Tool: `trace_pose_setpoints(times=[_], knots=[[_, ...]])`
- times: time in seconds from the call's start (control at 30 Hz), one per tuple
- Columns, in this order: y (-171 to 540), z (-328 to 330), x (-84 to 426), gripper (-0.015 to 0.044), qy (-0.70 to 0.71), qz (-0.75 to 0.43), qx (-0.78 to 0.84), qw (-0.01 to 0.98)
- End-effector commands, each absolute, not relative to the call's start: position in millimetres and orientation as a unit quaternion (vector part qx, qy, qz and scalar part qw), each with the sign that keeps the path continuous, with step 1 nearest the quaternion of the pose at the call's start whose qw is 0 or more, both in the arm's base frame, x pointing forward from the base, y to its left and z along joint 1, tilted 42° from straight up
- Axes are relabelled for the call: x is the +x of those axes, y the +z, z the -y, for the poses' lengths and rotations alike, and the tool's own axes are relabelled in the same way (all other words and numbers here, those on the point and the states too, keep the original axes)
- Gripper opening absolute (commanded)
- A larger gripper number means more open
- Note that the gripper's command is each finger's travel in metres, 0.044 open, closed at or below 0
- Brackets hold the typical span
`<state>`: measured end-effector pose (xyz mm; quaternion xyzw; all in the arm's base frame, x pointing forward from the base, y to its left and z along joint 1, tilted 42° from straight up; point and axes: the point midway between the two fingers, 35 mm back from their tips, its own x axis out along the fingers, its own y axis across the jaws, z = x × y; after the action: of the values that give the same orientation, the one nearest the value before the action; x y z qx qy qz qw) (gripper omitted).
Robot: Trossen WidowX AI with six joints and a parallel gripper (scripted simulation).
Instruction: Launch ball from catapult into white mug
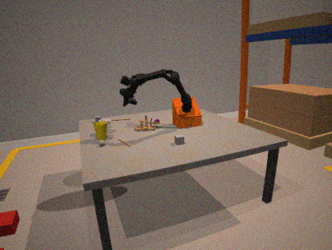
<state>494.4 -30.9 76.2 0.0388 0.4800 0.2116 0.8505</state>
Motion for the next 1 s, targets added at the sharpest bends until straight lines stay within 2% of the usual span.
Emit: trace_pose_setpoints(times=[0.0, 0.5, 0.97], knots=[[70, 17, 476, 0.0000, 0.232, -0.498, -0.013, 0.836], [55, -20, 405, 0.0000, 0.318, -0.534, -0.205, 0.756], [46, -38, 331, 0.0000, 0.410, -0.542, -0.372, 0.632]])
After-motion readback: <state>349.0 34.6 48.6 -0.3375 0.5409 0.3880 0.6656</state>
